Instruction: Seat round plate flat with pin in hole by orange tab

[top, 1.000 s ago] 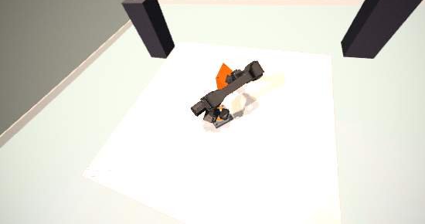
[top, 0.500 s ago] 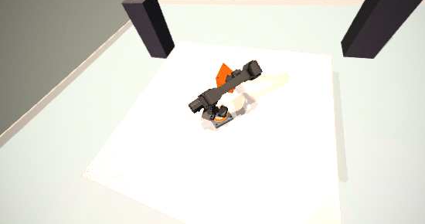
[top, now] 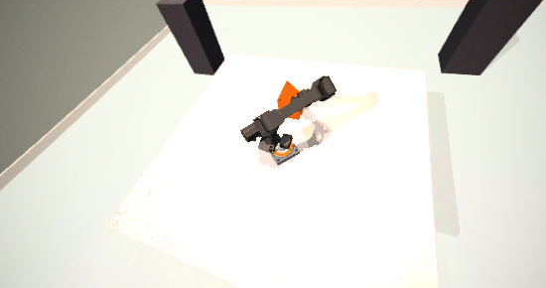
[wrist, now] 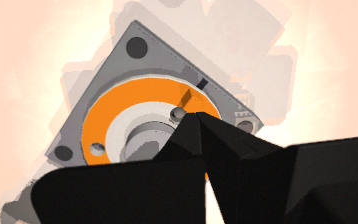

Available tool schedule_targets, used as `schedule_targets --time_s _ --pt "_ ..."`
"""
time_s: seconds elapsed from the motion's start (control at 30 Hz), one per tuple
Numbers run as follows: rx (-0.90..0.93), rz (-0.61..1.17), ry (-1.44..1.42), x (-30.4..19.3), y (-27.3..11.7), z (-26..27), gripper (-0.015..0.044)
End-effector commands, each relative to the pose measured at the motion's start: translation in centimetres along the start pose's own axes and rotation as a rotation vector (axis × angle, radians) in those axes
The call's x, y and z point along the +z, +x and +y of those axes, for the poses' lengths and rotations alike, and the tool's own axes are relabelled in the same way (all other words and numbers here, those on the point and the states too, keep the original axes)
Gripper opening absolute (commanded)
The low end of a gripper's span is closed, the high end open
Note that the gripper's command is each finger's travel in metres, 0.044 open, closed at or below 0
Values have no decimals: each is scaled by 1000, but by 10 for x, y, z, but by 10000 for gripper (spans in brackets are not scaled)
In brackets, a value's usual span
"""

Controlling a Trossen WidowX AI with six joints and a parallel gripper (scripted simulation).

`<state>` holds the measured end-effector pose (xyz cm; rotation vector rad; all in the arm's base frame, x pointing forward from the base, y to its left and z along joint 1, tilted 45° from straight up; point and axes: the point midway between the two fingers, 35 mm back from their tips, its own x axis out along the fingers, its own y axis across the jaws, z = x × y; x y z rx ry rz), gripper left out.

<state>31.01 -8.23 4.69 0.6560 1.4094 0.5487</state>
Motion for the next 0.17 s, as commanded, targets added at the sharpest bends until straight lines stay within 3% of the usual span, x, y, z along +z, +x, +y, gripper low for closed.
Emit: schedule_targets --time_s 0.0,0.13 --pt "1 0 6 0 1 0 0" --pt "1 0 6 0 1 0 0"
